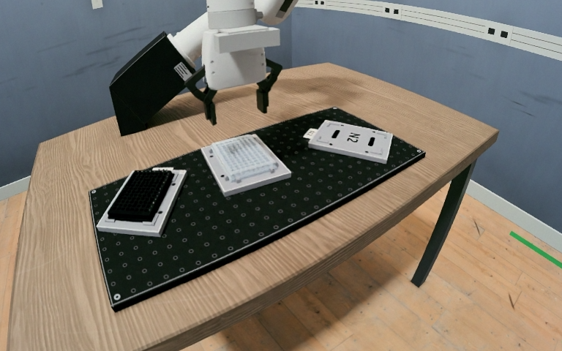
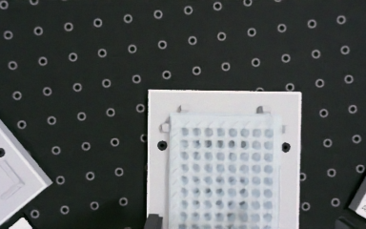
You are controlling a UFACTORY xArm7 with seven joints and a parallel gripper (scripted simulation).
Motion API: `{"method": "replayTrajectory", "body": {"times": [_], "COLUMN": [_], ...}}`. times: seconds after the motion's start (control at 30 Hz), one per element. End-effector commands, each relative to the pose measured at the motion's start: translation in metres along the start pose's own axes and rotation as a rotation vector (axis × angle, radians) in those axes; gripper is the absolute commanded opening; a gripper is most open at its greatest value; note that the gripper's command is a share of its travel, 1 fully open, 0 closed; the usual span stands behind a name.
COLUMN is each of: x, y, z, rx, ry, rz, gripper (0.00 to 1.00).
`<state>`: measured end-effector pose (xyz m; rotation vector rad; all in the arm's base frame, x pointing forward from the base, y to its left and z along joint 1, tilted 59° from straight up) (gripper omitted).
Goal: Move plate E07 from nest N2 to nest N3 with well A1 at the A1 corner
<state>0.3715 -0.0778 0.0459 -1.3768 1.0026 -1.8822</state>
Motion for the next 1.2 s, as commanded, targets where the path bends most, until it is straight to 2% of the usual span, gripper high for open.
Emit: {"method": "replayTrajectory", "body": {"times": [0.0,0.4,1.17], "x": [0.009,0.025,0.025], "y": [0.001,0.001,0.001], "z": [0.001,0.001,0.001], "rx": [-0.001,-0.001,-0.001], "ry": [0.004,0.004,0.003], "rz": [-0.003,-0.003,-0.003], "gripper": [1.00,1.00,1.00]}}
Point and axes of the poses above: the point where the finger pads meet when closed, its own x axis back along the fingers, its own y axis across the jaws, z = x × y, the point moved 4 cm from there along x, back along the fingers, and after that the axes turned 8 degrees about x, right-handed, at the moved point
